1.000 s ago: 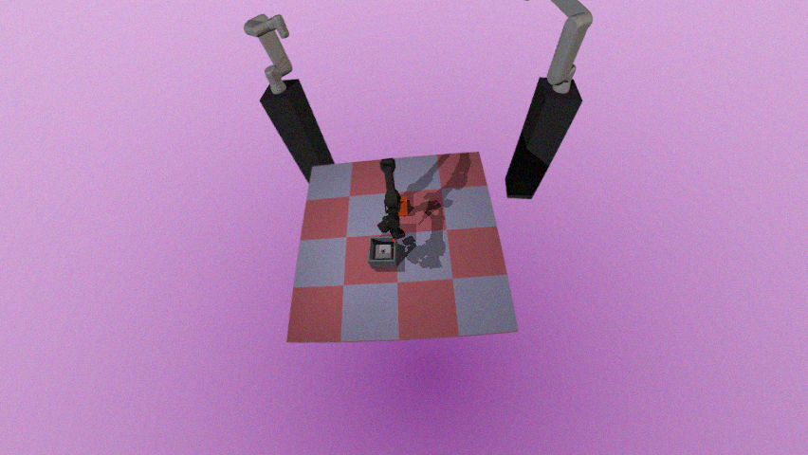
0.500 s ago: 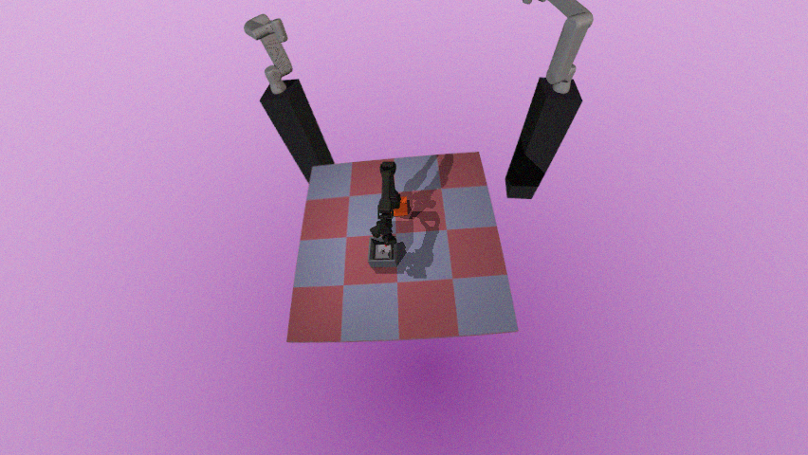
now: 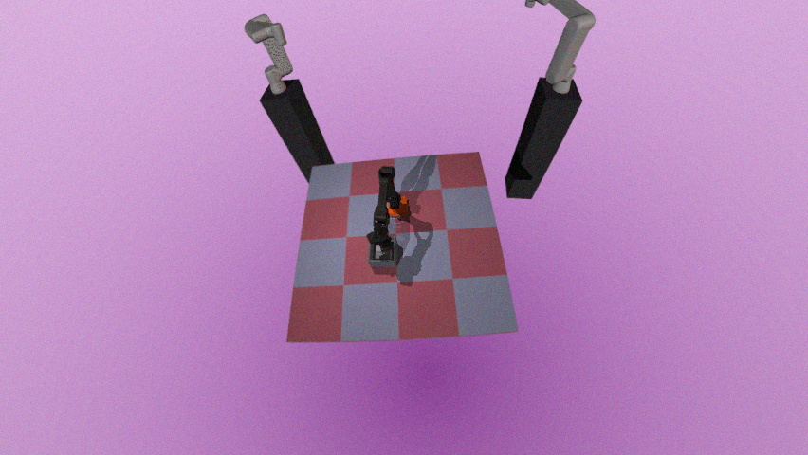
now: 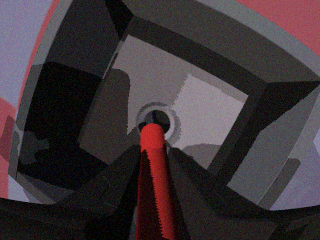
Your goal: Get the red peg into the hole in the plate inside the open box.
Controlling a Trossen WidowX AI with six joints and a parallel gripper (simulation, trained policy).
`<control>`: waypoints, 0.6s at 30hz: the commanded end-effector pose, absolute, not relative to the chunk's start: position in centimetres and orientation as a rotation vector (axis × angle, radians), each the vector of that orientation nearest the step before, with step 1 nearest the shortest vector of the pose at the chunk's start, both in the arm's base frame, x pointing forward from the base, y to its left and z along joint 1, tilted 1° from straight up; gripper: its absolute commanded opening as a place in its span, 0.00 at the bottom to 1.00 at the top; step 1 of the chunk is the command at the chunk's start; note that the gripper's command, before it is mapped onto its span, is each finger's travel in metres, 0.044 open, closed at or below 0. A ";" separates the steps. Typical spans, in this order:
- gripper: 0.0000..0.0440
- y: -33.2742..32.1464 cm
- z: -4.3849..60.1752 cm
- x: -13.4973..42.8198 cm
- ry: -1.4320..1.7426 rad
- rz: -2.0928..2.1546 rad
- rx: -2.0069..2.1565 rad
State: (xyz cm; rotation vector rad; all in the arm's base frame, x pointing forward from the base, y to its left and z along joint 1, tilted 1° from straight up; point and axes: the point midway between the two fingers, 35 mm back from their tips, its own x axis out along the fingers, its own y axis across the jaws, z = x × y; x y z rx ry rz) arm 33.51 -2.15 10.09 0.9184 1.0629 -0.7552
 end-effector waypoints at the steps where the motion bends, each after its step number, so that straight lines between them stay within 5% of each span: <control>1: 0.06 -2.3 8.8 33.9 1.096 -0.760 0.906; 6: 0.32 -2.8 7.6 34.3 1.127 -0.765 0.876; 14: 0.41 -3.4 7.6 35.7 1.146 -0.764 0.836; 18: 0.56 -3.8 7.8 36.9 1.143 -0.753 0.823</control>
